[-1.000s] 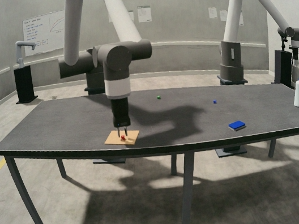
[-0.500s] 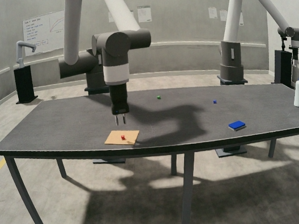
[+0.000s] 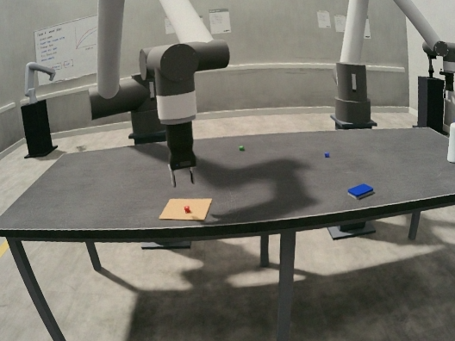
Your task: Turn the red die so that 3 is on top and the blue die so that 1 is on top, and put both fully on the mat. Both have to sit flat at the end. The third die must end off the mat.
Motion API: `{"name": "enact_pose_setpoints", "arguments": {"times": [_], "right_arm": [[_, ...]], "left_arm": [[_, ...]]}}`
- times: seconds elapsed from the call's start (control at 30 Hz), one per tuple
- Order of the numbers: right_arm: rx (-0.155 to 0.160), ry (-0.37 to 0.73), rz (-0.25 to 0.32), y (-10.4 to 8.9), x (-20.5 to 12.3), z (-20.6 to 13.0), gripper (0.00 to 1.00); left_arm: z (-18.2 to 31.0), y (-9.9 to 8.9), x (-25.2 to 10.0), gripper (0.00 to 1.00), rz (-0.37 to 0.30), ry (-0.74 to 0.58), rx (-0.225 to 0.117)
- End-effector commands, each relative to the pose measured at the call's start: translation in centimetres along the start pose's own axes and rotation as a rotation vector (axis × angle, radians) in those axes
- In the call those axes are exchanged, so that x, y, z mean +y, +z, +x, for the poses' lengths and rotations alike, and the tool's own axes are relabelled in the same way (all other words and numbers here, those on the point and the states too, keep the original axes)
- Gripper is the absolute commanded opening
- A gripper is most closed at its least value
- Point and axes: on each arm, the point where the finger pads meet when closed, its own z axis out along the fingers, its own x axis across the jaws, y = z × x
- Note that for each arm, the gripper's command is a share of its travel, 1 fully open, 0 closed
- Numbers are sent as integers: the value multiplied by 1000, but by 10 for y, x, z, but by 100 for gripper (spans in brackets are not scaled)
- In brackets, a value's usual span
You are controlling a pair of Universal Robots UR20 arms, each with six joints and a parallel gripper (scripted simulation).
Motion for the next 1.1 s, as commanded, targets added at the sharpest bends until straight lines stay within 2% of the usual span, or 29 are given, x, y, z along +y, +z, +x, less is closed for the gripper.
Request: {"name": "enact_pose_setpoints", "arguments": {"times": [0.0, 0.33, 0.43, 0.57, 0.7, 0.77, 0.83, 0.9, 1.07], "right_arm": [[0, 0, -1, -1, 1, 0, 100], [0, 1, -1, -1, 1, 0, 100], [0, 30, -1, -1, 0, 0, 100], [0, 192, -1, 1, -2, 2, 100], [0, 289, -1, 2, -3, 2, 100], [0, 289, -1, 2, -3, 2, 100], [0, 388, -1, 3, -4, 3, 100], [0, 412, -1, 3, -4, 3, 100], [1, 561, -1, 4, -5, 4, 100]], "left_arm": [[0, -1, 0, 100, -1, 0, 0], [0, -1, 0, 100, -1, 0, 0], [0, -1, 0, 100, -1, 0, 0], [0, -1, 0, 100, -1, 0, 0], [0, -1, 0, 100, -1, 0, 0], [0, -1, 0, 100, -1, 0, 0], [0, -1, 0, 100, -1, 0, 0], [0, -1, 0, 100, -1, 0, 0], [0, -1, 0, 100, -1, 0, 0]]}}
